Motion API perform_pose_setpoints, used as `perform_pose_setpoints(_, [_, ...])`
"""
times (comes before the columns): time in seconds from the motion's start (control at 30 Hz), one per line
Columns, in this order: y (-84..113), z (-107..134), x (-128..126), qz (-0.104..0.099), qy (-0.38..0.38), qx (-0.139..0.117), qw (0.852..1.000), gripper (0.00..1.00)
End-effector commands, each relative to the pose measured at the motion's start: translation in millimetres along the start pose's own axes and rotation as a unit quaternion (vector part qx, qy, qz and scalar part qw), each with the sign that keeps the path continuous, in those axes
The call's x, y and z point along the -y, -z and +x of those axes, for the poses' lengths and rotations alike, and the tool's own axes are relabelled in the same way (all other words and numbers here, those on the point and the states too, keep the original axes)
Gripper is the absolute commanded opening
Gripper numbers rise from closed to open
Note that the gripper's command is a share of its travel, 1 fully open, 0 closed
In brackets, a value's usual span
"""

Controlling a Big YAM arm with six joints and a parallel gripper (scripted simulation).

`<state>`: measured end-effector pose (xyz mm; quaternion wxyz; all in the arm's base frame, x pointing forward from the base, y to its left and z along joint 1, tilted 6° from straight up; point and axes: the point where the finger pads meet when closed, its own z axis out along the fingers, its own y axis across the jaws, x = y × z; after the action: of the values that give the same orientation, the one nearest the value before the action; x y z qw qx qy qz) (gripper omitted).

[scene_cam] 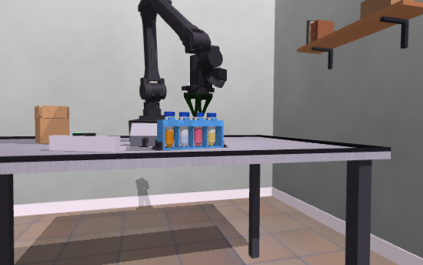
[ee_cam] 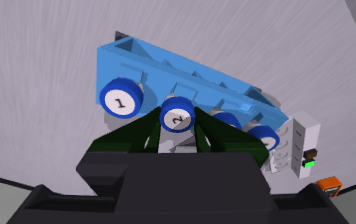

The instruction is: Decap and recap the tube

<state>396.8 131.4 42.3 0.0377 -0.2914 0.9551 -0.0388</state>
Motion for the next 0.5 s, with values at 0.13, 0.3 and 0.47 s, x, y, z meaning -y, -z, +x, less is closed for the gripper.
perform_pose_setpoints(0.13, [-7.3, 1, 5, -0.003, -0.02, -0.001, 1.0, 0.0])
perform_pose_setpoints(0.3, [-7.5, 1, 5, -0.003, -0.05, -0.001, 0.999, 0.0])
perform_pose_setpoints(0.47, [-7.5, 1, 5, -0.003, -0.1, -0.001, 0.995, 0.0])
